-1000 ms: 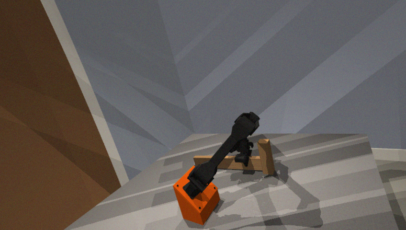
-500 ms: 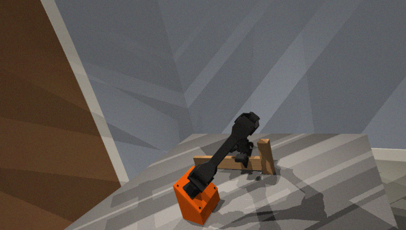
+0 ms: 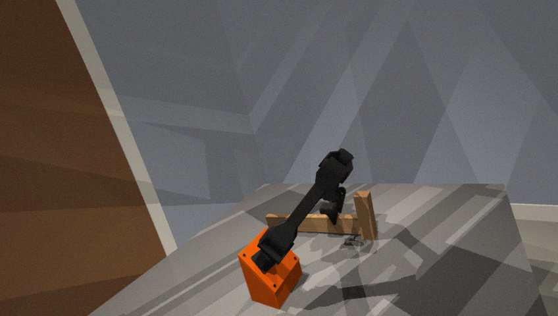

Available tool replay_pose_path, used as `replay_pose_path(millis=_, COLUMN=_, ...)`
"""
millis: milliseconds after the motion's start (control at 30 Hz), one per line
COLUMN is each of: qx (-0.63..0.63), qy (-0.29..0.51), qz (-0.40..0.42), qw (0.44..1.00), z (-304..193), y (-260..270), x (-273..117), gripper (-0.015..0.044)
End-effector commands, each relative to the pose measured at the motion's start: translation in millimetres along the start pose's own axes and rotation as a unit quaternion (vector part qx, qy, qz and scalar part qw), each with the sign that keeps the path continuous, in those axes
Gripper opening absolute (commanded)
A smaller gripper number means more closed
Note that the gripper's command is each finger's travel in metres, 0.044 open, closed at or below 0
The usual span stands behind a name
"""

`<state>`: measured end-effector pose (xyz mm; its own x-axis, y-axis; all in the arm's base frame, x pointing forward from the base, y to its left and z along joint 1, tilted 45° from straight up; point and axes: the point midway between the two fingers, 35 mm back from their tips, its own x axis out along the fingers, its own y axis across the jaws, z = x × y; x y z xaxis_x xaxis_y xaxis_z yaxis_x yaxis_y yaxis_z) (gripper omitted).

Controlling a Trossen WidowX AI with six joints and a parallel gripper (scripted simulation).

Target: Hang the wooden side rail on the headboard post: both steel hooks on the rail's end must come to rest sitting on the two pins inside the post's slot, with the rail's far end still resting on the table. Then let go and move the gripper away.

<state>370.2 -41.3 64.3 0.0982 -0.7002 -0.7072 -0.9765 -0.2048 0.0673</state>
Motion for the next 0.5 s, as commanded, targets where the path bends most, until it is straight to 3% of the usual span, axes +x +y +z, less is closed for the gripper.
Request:
replay_pose_path(millis=0, qx=0.0, qy=0.001, qz=-0.002, qw=1.0, z=17.8, y=-3.7, x=-2.6, gripper=0.044)
replay_pose_path(millis=467, qx=-0.003, qy=0.001, qz=-0.003, qw=1.0, z=23.8, y=-4.8, x=-3.1, gripper=0.044)
